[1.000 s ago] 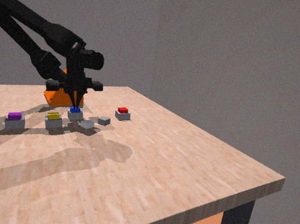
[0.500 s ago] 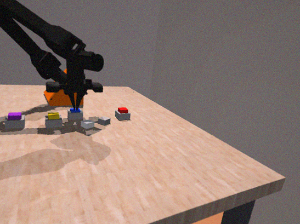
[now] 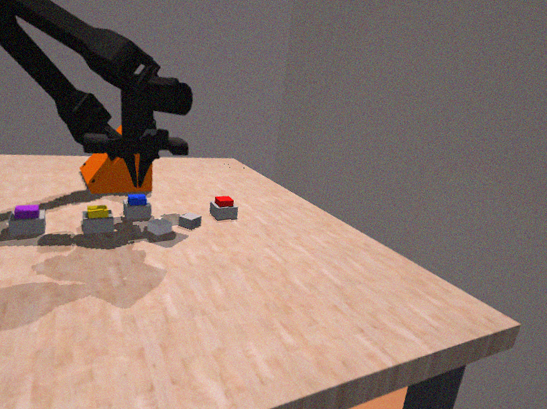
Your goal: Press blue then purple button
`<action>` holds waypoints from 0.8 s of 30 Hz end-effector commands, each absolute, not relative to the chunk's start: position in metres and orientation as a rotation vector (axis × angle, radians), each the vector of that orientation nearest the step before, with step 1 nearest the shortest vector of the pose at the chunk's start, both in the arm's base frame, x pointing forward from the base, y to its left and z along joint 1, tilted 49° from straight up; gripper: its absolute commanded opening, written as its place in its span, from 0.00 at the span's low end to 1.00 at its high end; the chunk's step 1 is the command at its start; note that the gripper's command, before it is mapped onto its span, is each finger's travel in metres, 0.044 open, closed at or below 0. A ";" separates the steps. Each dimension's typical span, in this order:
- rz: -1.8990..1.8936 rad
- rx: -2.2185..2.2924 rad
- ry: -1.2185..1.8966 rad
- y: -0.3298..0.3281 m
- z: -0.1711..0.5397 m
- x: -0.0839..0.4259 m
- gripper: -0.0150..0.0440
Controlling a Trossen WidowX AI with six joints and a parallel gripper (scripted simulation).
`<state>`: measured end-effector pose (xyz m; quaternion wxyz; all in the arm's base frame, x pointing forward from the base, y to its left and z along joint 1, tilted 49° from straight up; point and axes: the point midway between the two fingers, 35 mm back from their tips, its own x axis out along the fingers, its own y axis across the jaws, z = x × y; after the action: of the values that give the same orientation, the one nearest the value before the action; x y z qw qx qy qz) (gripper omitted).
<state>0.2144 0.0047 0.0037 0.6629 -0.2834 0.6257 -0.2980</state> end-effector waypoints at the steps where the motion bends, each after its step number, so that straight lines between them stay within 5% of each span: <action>1: -0.676 -0.629 1.415 0.016 0.013 0.215 0.29; 12: -0.674 -0.628 1.417 0.053 0.050 0.213 0.29; 24: -0.677 -0.632 1.413 -0.063 0.183 0.247 0.29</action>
<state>0.2517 -0.0264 0.1427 0.6678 -0.2723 0.6287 -0.2909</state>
